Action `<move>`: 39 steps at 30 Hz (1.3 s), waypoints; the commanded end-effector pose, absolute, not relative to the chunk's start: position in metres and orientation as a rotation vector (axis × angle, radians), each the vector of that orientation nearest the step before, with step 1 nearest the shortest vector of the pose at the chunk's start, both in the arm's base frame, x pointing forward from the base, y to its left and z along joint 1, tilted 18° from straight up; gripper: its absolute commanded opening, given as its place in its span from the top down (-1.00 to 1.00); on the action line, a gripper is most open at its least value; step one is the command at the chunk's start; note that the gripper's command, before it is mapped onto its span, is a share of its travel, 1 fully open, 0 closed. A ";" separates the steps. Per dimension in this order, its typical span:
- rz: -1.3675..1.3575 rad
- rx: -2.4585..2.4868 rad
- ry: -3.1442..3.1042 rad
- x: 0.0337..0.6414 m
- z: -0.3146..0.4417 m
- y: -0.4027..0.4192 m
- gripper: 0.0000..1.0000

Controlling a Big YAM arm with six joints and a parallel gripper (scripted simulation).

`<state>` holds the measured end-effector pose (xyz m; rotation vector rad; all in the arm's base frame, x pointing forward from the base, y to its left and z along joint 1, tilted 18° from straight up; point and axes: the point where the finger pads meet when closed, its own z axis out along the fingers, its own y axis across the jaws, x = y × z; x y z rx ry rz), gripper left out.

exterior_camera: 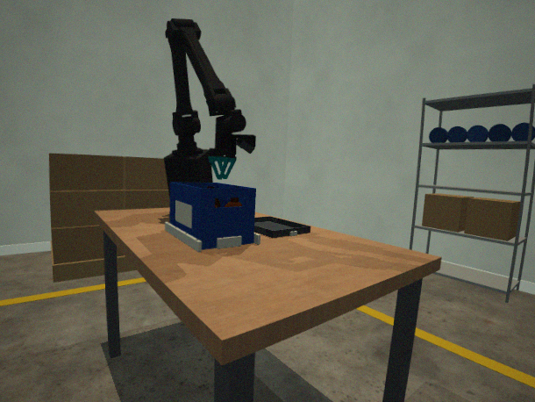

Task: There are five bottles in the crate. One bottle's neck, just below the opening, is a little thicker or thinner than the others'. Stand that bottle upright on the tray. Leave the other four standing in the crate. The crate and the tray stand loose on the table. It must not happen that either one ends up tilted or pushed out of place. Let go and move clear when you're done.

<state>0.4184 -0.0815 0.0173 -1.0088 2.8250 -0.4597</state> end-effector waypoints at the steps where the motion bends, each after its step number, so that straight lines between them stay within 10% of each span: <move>1: -0.459 -1.013 2.822 0.421 0.009 -0.087 -0.21; 39: -0.462 -1.010 2.816 0.425 0.002 -0.089 -0.21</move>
